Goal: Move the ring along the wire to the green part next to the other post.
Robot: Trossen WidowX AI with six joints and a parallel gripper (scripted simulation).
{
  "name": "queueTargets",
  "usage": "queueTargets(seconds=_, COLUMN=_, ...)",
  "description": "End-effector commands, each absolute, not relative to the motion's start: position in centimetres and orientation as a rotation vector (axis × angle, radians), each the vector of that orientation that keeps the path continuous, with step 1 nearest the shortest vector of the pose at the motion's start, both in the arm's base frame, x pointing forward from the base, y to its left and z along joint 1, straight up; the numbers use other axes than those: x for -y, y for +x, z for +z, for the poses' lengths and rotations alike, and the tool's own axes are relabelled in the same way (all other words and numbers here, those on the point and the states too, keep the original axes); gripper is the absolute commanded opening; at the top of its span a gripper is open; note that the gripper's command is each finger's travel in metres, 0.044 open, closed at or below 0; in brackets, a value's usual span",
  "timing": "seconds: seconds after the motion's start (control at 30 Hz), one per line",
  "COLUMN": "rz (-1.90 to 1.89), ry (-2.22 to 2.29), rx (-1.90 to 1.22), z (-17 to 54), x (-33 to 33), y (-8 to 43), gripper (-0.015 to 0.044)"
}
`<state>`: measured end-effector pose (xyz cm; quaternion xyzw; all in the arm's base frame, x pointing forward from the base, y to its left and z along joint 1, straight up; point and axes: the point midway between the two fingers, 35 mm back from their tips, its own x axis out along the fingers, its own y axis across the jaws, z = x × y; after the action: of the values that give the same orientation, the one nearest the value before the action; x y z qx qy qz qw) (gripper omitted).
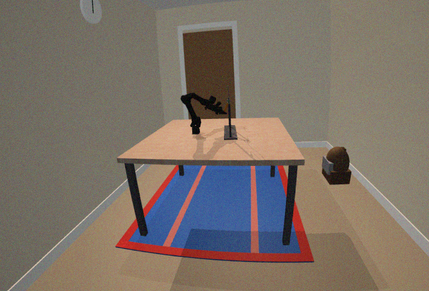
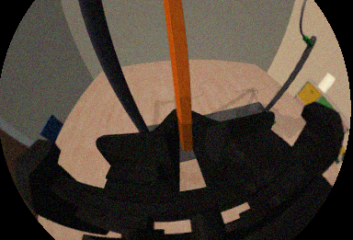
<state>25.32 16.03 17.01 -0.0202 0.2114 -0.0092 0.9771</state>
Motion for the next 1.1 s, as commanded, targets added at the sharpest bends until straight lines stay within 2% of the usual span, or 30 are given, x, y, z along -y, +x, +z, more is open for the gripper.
queueTargets(seconds=0.0, rz=-0.024, ry=-0.035, rx=-0.422, z=16.64, x=-16.09, y=25.35, gripper=-0.015)
queueTargets(seconds=0.87, rz=-0.024, ry=-0.035, rx=-0.422, z=16.23, x=-16.11, y=25.35, gripper=-0.015)
queueTargets(seconds=1.07, rz=-0.019, ry=-0.039, rx=-0.424, z=16.26, x=-16.16, y=25.35, gripper=0.0007)
